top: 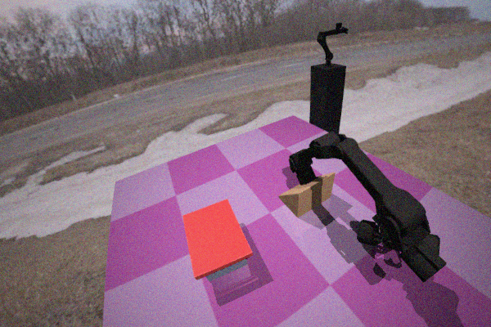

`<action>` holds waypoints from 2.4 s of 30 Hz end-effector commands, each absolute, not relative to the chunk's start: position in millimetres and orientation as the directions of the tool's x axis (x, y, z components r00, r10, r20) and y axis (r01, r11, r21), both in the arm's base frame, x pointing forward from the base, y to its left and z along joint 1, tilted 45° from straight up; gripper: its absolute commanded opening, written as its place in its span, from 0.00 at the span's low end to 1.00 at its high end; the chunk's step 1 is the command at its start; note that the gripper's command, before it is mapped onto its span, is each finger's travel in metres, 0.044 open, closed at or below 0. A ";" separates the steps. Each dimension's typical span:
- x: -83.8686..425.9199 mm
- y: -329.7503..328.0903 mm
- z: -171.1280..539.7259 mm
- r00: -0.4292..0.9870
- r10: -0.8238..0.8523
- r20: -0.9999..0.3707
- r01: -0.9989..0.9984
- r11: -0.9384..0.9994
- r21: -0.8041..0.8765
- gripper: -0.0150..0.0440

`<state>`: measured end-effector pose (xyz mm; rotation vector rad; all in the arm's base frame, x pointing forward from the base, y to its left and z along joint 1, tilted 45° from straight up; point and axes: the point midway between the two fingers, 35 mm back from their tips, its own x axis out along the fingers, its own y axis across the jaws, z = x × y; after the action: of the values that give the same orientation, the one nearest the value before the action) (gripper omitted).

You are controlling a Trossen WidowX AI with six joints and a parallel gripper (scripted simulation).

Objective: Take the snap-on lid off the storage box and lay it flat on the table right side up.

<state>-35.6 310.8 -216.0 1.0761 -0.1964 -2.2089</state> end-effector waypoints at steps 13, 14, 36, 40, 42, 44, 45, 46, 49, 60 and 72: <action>-10.1 366.8 -164.4 -0.370 -0.473 -0.800 0.242 -0.880 0.409 0.65; -1.8 366.6 -160.5 -0.339 -0.466 -0.817 0.147 -0.885 0.443 0.65; 136.2 337.6 -77.1 0.221 -0.320 -0.921 -0.974 -0.019 -0.227 0.65; 152.3 329.5 -63.9 0.295 -0.306 -0.905 -0.914 0.185 -0.361 0.65; 157.0 326.8 -59.8 0.317 -0.302 -0.899 -0.885 0.246 -0.395 0.65; 167.9 320.2 -50.0 0.369 -0.295 -0.882 -0.797 0.387 -0.463 0.65; 171.7 317.7 -46.4 0.387 -0.292 -0.875 -0.760 0.436 -0.482 0.65; 175.4 315.1 -42.8 0.405 -0.290 -0.867 -0.720 0.484 -0.498 0.65; 186.2 306.9 -31.8 0.458 -0.285 -0.842 -0.584 0.618 -0.527 0.65; 220.3 270.9 9.8 0.635 -0.287 -0.718 0.014 0.933 -0.360 0.65; 243.7 226.0 53.0 0.774 -0.322 -0.545 0.482 0.858 0.176 0.65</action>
<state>222.6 266.5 5.0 -0.3032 0.8622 -0.2139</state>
